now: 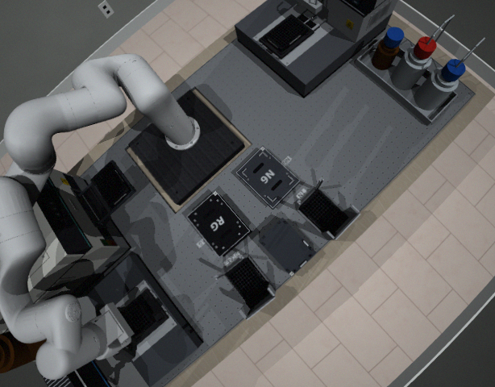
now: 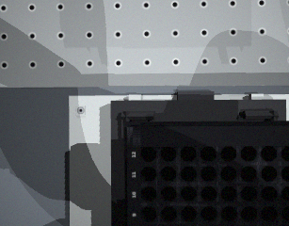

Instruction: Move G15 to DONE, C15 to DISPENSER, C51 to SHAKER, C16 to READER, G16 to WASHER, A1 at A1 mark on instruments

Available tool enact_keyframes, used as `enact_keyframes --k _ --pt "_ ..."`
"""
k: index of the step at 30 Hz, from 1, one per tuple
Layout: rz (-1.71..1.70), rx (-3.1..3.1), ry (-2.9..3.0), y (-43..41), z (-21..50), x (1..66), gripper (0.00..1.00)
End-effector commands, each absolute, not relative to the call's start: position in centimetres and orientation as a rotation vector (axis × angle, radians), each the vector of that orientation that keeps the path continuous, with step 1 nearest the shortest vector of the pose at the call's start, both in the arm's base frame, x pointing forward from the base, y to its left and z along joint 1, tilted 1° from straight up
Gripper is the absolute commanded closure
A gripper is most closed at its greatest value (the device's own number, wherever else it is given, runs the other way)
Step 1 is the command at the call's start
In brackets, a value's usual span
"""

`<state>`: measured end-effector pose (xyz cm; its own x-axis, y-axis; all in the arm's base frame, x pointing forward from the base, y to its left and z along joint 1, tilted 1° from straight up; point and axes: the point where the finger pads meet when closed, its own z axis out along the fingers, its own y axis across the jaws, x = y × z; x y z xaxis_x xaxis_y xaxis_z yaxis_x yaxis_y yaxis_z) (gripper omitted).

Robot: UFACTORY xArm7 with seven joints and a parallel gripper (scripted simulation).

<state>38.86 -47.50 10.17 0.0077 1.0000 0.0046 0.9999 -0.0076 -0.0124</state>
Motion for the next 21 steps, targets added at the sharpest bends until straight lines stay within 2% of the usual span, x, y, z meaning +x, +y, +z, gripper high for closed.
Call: enact_keyframes --k 1,21 --pt "0.008 -2.225 -2.208 -47.6 10.7 39.0 1.0" --pt "0.008 -2.225 -2.208 -47.6 13.1 39.0 1.0"
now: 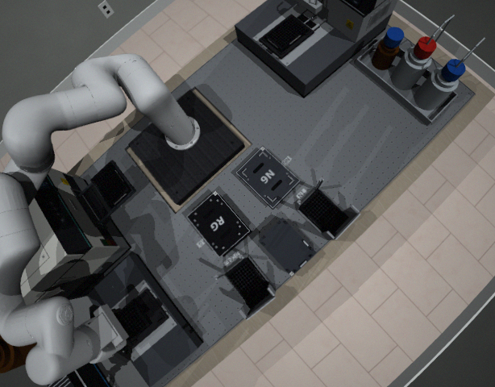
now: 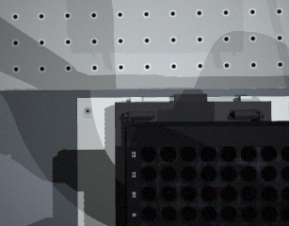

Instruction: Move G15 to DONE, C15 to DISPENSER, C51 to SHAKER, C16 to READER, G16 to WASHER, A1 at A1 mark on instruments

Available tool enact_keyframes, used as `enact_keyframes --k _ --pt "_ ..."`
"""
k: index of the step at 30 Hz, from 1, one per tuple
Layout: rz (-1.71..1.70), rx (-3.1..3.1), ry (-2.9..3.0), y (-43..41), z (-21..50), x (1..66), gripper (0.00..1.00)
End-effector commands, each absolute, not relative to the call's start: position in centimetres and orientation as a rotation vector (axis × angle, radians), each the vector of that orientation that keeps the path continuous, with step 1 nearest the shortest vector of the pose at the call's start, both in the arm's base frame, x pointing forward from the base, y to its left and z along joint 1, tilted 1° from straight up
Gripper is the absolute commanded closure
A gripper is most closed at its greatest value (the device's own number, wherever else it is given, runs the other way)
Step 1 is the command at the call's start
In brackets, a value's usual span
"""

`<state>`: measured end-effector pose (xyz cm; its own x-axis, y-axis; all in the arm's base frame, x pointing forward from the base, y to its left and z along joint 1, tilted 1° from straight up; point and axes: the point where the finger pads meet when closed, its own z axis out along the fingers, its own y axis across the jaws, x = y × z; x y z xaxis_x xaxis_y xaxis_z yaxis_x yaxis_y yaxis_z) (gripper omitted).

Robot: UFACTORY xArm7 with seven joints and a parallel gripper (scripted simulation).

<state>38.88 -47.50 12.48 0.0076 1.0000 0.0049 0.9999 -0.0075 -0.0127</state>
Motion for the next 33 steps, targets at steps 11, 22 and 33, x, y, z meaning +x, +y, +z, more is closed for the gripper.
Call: enact_keyframes --k 11,22,33 --pt "0.008 -2.225 -2.208 -47.6 14.6 39.0 1.0" --pt "0.008 -2.225 -2.208 -47.6 15.8 39.0 1.0" --pt "0.008 -2.225 -2.208 -47.6 17.0 39.0 1.0"
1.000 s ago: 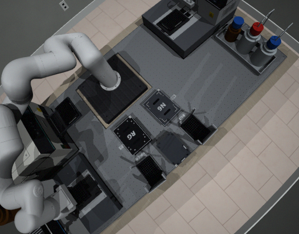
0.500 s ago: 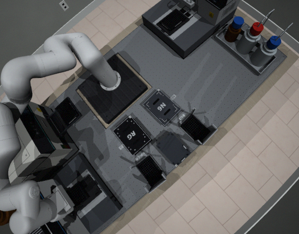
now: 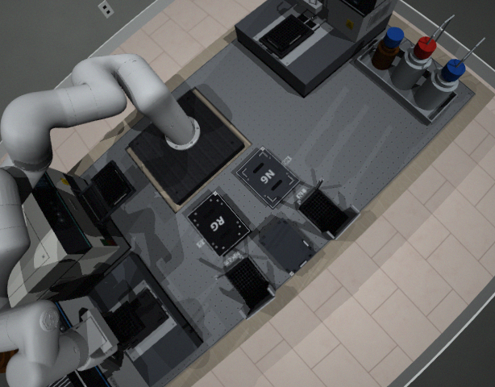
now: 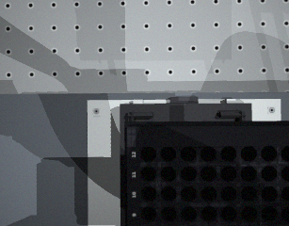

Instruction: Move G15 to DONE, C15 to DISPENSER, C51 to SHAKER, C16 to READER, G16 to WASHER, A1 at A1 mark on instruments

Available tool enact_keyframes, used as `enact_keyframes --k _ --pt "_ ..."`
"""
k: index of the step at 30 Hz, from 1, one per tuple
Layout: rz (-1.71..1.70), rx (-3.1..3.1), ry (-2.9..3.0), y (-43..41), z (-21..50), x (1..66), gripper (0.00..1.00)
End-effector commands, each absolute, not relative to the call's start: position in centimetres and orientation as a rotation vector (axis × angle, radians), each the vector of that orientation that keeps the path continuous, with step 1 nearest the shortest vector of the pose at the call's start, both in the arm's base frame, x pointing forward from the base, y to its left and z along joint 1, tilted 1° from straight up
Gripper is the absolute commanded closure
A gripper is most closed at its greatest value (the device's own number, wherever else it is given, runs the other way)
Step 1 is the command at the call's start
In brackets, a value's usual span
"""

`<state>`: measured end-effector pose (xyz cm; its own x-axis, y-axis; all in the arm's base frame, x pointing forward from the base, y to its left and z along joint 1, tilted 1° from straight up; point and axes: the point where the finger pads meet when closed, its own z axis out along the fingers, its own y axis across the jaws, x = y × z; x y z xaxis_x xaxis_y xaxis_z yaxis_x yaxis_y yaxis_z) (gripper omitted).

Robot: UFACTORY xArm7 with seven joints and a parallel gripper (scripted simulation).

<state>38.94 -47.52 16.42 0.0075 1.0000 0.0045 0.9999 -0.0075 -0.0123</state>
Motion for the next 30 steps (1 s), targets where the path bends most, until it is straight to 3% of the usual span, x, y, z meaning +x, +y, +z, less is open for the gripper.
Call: enact_keyframes --k 1,30 --pt "0.008 -2.225 -2.208 -47.6 17.1 39.0 1.0" --pt "0.008 -2.212 -2.221 -47.2 19.4 39.1 1.0"
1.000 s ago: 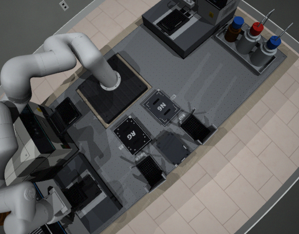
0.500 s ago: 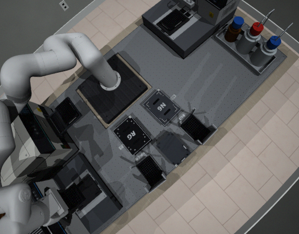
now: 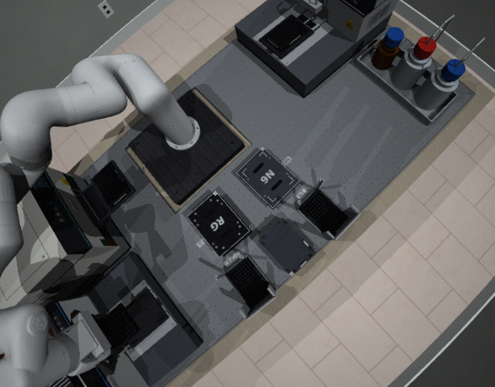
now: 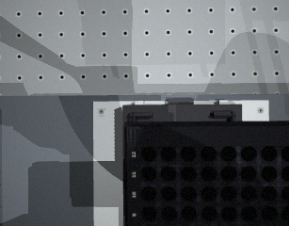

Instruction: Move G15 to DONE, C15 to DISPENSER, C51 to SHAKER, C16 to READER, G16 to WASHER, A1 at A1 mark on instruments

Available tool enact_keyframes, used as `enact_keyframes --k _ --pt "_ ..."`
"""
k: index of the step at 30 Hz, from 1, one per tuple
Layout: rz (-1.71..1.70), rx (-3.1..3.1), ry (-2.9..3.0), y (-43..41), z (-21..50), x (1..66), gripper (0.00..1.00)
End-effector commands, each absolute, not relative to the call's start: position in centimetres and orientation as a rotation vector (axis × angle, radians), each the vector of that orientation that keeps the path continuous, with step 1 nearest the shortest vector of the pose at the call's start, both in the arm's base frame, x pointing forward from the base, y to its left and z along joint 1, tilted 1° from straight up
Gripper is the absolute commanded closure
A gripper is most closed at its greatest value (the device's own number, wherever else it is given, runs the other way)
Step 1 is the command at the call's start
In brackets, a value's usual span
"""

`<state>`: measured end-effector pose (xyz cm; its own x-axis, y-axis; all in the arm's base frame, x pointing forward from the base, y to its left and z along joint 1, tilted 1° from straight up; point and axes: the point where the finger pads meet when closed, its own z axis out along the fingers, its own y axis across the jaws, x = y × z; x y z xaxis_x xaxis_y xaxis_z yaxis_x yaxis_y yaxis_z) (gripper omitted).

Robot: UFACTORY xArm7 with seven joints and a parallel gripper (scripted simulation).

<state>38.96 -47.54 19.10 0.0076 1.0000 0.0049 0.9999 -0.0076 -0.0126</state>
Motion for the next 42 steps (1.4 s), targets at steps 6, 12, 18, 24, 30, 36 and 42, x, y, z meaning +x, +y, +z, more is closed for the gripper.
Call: enact_keyframes --k 6,12,18,24,30,36,42 --pt "0.008 -2.16 -2.272 -45.9 19.4 39.1 1.0" --pt "0.008 -2.078 -2.346 -43.9 19.4 39.2 1.0" --pt "0.007 -2.02 -2.397 -42.2 19.4 39.3 1.0" --pt "0.007 -1.949 -2.454 -40.6 19.4 39.4 1.0" --pt "0.006 -1.862 -2.521 -38.6 19.4 39.5 1.0" --pt "0.006 -1.802 -2.563 -37.2 19.4 39.5 1.0" --pt "0.005 -1.769 -2.587 -35.5 19.4 39.6 1.0"
